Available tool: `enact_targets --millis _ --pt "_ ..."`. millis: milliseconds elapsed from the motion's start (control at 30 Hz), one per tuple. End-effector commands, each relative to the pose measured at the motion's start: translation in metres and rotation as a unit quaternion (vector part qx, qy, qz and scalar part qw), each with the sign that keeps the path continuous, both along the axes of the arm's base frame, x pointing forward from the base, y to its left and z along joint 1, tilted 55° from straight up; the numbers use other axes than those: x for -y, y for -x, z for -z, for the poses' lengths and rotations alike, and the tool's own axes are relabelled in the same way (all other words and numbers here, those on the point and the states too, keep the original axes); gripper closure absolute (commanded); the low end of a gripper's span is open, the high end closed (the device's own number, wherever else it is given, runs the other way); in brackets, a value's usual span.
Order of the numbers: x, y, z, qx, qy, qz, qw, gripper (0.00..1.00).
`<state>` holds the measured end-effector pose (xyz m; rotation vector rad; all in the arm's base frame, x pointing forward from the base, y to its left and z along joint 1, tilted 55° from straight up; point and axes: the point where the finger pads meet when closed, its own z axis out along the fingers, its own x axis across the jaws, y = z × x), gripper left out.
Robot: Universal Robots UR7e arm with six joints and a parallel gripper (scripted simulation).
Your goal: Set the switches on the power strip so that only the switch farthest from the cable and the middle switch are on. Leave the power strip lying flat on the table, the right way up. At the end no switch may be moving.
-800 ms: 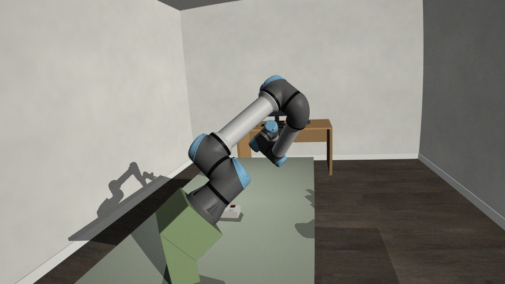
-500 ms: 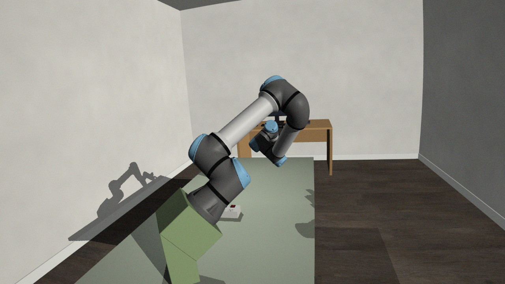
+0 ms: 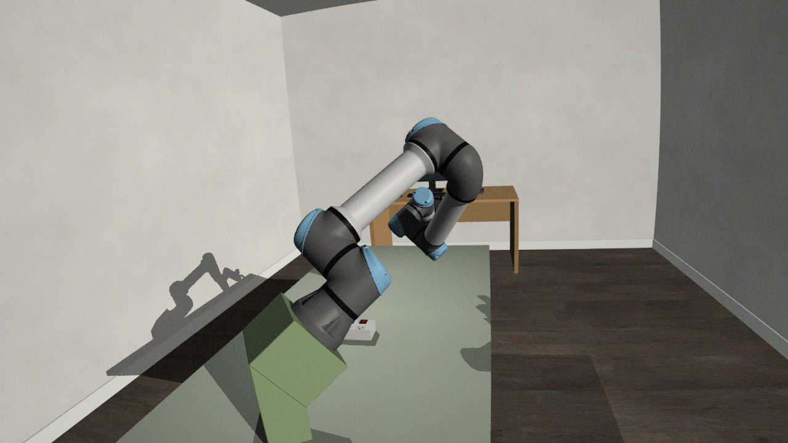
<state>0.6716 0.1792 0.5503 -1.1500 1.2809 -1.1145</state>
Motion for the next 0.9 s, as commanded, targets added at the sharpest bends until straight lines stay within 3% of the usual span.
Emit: enact_targets --millis 0,400,800,867 --pt "-0.001 0.000 0.000 0.000 0.003 0.000 1.000 0.00" --pt "-0.002 0.000 0.011 -0.012 0.035 0.003 0.999 0.00" --pt "-0.007 -0.002 0.048 -0.050 0.141 0.009 0.989 0.00" --pt "-0.007 -0.002 0.048 -0.050 0.141 0.009 0.989 0.00"
